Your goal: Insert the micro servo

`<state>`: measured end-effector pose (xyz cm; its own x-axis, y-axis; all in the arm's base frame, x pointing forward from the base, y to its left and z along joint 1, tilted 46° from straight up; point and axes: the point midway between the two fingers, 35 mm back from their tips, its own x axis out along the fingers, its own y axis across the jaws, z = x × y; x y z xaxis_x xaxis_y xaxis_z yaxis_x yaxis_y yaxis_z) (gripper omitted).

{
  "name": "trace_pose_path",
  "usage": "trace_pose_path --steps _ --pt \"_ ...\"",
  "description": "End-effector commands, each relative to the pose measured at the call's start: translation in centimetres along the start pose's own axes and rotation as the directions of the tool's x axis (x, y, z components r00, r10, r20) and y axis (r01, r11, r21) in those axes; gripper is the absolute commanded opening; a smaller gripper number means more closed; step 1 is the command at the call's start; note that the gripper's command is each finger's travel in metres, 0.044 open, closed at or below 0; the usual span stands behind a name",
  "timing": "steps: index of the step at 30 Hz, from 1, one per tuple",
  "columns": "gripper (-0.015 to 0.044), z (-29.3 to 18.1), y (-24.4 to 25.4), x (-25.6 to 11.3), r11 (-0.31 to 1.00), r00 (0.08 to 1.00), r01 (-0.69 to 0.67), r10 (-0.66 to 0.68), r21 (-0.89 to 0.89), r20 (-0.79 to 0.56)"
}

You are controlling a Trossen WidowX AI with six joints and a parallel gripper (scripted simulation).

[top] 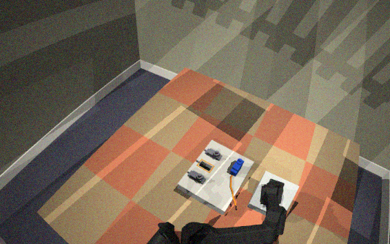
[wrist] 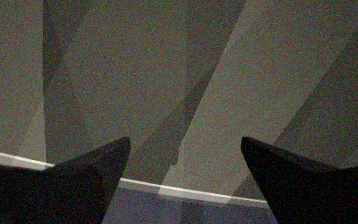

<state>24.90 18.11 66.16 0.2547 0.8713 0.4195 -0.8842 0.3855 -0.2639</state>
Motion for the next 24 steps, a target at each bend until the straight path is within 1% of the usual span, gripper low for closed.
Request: trace_pose_path --steps 1,2,6,10,14,18,21,24 --pt "0.0426 -0.2 -0.2 0.0 1.000 1.000 0.004 -0.004 -0.002 -0.004" --pt "0.0440 -0.4 -0.4 -0.1 1.000 1.000 0.010 -0.010 -0.004 -0.010" --pt "0.0440 -2.4 -2.1 -0.5 0.998 0.997 0.054 -0.055 -0.015 -0.056" --pt "0.0440 -6.3 -5.2 -1.7 0.990 0.980 0.126 -0.134 -0.062 -0.144" --pt "0.0440 -10.2 -8.1 -3.7 0.976 0.947 0.198 -0.215 -0.094 -0.238" --pt "0.0440 -11.2 -8.8 -4.3 0.972 0.937 0.213 -0.232 -0.098 -0.261" --pt "0.0440 -13.4 -10.3 -5.7 0.962 0.910 0.242 -0.271 -0.131 -0.314" --pt "0.0440 -16.6 -12.2 -8.0 0.947 0.865 0.273 -0.318 -0.169 -0.389"
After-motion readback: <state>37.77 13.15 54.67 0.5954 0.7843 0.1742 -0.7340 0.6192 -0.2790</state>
